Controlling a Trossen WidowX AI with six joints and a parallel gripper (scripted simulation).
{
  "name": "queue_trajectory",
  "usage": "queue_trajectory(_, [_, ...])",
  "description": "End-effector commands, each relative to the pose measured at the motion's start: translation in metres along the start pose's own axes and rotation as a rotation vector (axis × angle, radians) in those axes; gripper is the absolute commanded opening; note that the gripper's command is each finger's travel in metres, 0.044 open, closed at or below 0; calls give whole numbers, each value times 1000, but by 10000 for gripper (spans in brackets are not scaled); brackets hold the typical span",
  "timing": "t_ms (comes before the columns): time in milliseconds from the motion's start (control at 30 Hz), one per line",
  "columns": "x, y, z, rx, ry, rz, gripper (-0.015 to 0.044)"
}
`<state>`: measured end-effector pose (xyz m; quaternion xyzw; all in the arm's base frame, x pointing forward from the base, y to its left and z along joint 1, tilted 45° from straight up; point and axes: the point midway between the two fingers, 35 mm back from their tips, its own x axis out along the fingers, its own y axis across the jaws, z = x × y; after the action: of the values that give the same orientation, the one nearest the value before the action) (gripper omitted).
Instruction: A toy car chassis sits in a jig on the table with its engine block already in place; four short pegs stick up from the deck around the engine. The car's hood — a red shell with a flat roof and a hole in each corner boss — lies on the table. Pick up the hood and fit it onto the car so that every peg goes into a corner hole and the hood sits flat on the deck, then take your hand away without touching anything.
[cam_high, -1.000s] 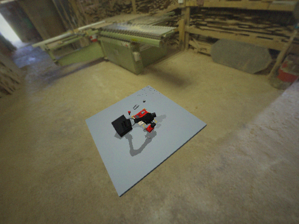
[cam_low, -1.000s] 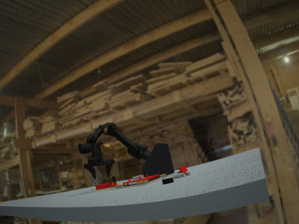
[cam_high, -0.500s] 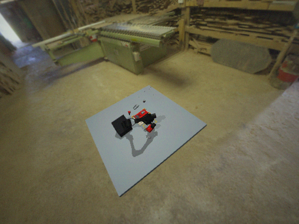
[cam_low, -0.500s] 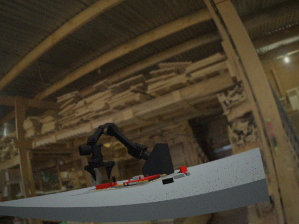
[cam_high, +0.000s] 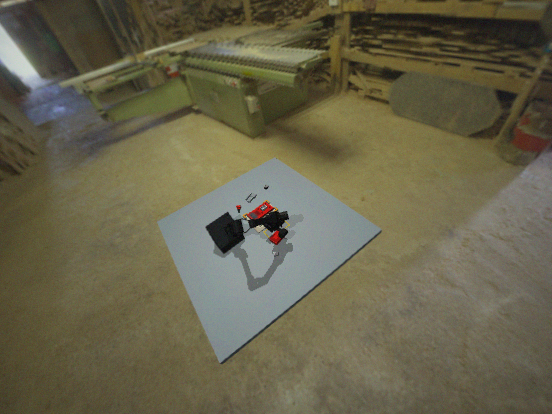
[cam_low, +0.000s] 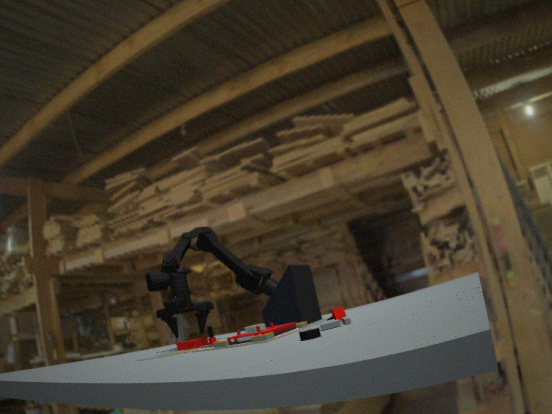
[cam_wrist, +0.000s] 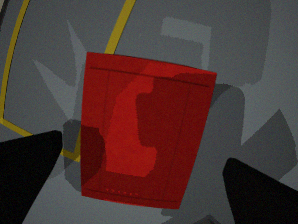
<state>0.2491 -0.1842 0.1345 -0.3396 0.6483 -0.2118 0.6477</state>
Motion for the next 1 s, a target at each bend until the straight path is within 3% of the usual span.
queue_trajectory(0, [5, 3, -2, -9, 4, 8, 440])
queue_trajectory(967, [18, 3, -2, -10, 4, 6, 440])
